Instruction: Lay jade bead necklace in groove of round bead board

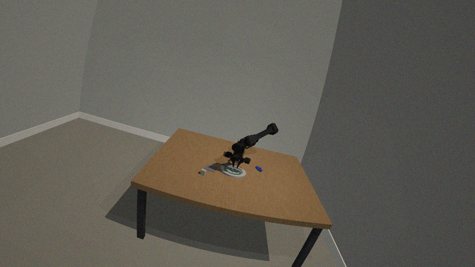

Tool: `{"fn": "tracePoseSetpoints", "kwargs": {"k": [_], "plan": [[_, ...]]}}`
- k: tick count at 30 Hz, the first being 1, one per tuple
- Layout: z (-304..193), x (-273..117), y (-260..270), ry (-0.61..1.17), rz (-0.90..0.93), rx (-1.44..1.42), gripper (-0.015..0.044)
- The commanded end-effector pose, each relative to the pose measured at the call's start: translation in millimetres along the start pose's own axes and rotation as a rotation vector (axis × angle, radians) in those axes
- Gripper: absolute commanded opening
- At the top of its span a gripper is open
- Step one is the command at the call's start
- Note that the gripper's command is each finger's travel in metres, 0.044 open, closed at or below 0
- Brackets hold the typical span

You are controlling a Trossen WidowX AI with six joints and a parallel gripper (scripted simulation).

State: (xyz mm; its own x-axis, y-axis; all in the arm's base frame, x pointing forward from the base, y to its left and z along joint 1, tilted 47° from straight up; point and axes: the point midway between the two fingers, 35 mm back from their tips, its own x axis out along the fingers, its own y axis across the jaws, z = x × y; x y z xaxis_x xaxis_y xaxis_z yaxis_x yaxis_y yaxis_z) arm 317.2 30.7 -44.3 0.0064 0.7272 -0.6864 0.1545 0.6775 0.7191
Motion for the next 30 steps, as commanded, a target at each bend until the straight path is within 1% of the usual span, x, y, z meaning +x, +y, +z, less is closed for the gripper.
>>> {"fn": "tracePoseSetpoints", "kwargs": {"k": [1,12,30], "plan": [[3,-9,-24,0.012,-0.002,-0.749,0.012],[4,-16,-36,0.012,0.004,-1.318,0.012],[4,-12,-36,0.012,0.004,-1.328,0.012]]}}
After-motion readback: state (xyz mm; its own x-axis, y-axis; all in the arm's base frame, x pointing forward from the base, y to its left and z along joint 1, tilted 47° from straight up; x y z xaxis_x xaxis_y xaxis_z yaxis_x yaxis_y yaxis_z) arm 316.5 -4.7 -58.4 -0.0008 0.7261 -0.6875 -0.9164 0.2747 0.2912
